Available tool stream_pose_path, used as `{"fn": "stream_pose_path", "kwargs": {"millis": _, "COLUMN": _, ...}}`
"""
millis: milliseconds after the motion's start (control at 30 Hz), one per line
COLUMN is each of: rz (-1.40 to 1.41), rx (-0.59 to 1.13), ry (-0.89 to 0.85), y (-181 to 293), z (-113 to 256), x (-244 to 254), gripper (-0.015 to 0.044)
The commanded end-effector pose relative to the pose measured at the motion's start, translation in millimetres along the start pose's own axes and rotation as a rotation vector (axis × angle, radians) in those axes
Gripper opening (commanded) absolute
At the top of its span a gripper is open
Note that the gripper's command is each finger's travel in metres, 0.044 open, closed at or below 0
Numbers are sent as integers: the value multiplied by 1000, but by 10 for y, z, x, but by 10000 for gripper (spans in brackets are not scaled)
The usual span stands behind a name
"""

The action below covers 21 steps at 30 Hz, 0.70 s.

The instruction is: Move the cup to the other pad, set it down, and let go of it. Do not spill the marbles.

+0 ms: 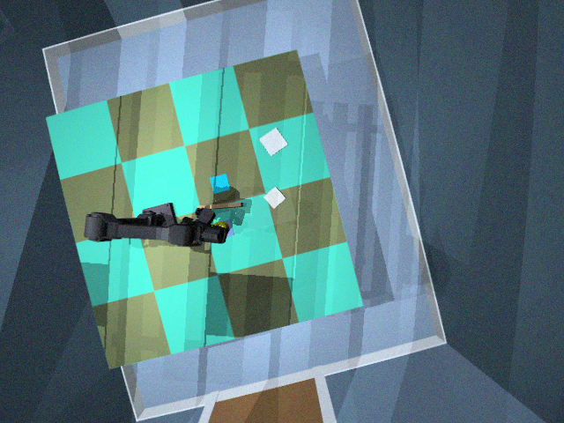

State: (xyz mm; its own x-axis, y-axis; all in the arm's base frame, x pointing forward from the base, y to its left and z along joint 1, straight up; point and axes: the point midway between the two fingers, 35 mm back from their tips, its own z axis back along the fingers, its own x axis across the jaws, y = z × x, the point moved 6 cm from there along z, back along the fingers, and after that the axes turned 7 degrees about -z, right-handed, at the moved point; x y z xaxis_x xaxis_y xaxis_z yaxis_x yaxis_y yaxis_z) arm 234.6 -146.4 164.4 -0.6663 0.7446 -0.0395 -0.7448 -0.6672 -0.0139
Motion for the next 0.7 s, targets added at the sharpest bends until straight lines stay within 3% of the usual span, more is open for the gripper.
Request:
{"fn": "stream_pose_path", "kwargs": {"millis": 0, "rz": 4, "rx": -3, "ry": -12, "y": -4, "z": -85, "x": 4, "gripper": 167}}
{"fn": "stream_pose_path", "kwargs": {"millis": 667, "rz": 4, "rx": -3, "ry": -12, "y": -4, "z": -409, "x": 3, "gripper": 167}}
